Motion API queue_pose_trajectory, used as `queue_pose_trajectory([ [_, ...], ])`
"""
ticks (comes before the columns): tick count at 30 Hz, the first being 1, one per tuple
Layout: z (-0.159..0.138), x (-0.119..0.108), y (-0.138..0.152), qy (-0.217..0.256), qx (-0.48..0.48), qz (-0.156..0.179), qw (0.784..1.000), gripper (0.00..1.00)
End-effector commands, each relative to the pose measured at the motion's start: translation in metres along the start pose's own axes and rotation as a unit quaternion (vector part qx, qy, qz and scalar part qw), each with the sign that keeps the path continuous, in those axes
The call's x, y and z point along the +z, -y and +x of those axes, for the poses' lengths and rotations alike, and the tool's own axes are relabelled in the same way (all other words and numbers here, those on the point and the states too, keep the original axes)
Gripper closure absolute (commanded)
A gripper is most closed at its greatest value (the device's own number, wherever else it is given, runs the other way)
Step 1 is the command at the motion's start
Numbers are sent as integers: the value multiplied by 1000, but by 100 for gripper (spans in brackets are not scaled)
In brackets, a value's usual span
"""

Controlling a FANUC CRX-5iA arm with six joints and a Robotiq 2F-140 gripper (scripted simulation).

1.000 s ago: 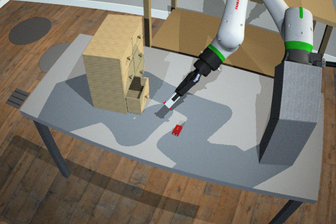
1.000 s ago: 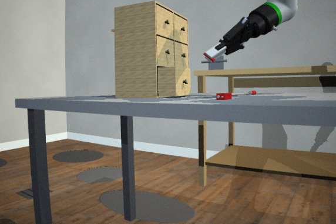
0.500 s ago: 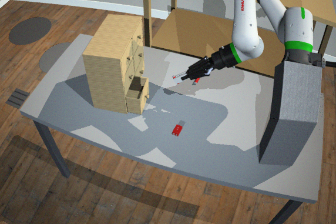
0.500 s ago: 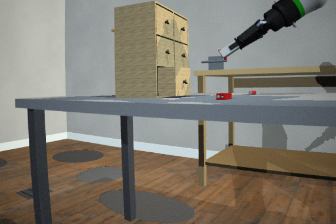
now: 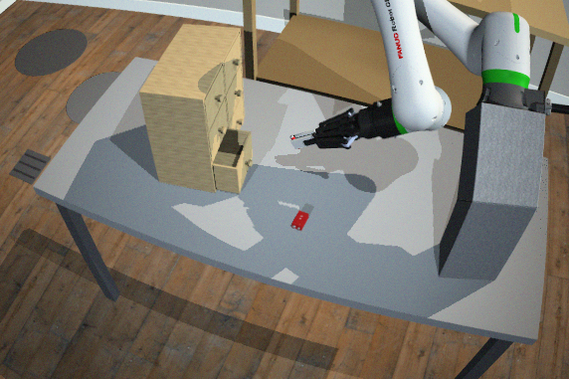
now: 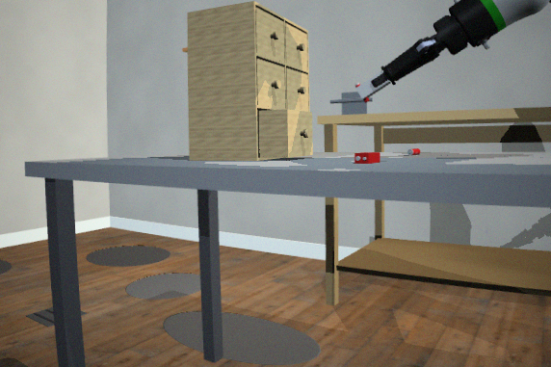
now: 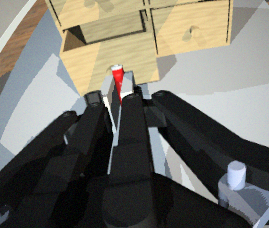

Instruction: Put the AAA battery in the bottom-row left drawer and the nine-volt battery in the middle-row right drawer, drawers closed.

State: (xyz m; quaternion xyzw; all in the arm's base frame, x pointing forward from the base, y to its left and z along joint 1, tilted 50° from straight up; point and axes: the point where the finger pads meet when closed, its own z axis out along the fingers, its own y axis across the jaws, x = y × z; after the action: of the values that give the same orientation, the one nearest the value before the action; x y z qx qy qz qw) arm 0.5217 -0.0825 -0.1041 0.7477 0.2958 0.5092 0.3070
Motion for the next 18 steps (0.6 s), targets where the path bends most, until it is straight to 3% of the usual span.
queue_pose_trajectory([
  [1, 2, 4, 0, 0, 0, 0, 1000, 97],
  [18, 26, 45, 0, 0, 0, 0, 1000, 97],
])
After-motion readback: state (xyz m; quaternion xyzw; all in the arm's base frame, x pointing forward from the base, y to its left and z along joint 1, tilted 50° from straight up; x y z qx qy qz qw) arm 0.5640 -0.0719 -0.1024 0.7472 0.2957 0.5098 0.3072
